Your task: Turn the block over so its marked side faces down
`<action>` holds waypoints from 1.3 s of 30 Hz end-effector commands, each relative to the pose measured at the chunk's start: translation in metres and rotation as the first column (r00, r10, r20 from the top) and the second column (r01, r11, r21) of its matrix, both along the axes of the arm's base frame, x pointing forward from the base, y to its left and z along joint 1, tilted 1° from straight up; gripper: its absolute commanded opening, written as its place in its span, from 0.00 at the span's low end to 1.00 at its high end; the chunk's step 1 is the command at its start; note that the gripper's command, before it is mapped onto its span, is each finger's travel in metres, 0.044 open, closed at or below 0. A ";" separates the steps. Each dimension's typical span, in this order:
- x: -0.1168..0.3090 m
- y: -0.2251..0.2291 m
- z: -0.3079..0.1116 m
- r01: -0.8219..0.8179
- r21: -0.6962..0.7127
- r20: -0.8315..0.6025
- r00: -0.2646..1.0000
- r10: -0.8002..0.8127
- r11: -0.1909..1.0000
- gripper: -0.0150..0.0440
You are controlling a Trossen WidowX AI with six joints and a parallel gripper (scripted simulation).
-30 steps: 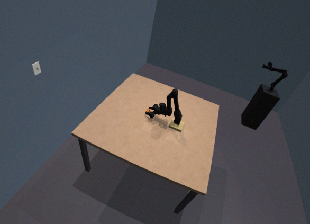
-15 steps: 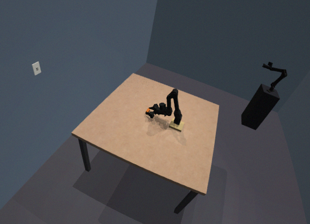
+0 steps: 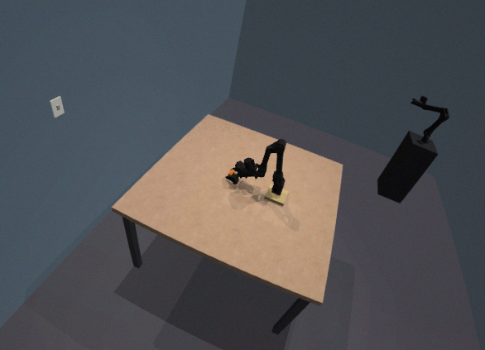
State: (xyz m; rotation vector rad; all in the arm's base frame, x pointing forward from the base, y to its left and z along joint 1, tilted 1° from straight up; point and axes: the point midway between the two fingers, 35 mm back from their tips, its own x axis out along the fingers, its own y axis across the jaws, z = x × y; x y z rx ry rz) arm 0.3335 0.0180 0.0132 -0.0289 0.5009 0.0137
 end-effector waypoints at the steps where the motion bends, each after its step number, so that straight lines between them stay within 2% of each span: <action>1: 0.008 0.001 0.023 0.007 0.002 -0.145 0.989 -0.007 1.000 1.00; 5: -0.005 0.000 0.045 0.010 -0.001 -0.263 0.965 -0.010 1.000 1.00; 7: -0.008 0.000 0.063 0.012 0.002 -0.271 0.963 -0.011 1.000 1.00; 13: -0.035 -0.002 0.076 0.014 -0.004 -0.386 0.922 -0.015 1.000 1.00; 28: -0.036 -0.002 0.077 0.014 -0.004 -0.396 0.918 -0.015 1.000 1.00; 39: -0.006 0.000 0.096 0.014 -0.017 -0.689 0.724 -0.022 1.000 1.00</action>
